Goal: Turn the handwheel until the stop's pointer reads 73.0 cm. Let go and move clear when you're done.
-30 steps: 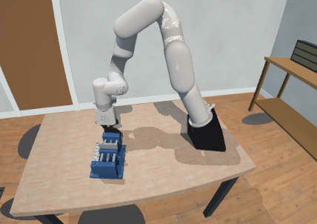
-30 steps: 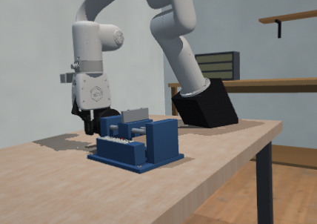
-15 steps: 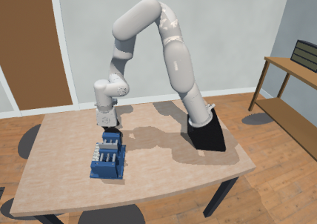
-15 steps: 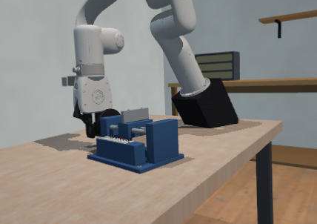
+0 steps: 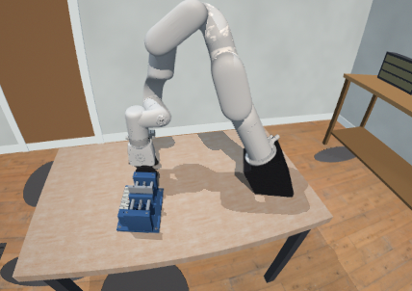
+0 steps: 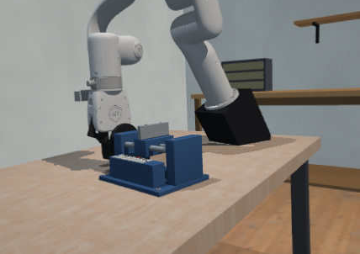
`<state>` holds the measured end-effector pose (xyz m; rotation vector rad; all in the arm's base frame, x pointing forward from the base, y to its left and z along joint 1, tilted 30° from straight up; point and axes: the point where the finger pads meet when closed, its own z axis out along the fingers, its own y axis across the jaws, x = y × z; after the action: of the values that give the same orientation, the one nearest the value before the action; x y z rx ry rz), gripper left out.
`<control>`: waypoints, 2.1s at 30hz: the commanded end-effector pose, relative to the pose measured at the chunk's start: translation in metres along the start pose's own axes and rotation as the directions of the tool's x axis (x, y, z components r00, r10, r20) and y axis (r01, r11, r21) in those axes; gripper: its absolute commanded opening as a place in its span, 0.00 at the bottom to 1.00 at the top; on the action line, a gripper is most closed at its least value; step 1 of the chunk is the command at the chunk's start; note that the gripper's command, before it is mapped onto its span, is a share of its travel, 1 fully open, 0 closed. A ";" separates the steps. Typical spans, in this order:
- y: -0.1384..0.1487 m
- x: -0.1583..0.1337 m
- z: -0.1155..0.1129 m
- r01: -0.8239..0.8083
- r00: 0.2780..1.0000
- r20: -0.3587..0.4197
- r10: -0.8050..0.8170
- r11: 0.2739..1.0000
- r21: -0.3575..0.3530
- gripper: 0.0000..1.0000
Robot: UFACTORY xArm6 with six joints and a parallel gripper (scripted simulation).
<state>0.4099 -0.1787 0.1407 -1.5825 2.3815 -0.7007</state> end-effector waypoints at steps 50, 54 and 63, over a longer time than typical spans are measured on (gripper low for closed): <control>0.045 0.000 -0.028 0.000 1.000 0.000 0.000 1.000 0.008 0.06; 0.044 0.000 -0.034 0.000 1.000 0.000 0.000 1.000 0.008 0.06; 0.037 0.000 -0.048 0.000 1.000 0.000 0.000 1.000 0.008 0.06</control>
<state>0.3590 -0.1541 0.1561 -1.5796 2.3789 -0.7083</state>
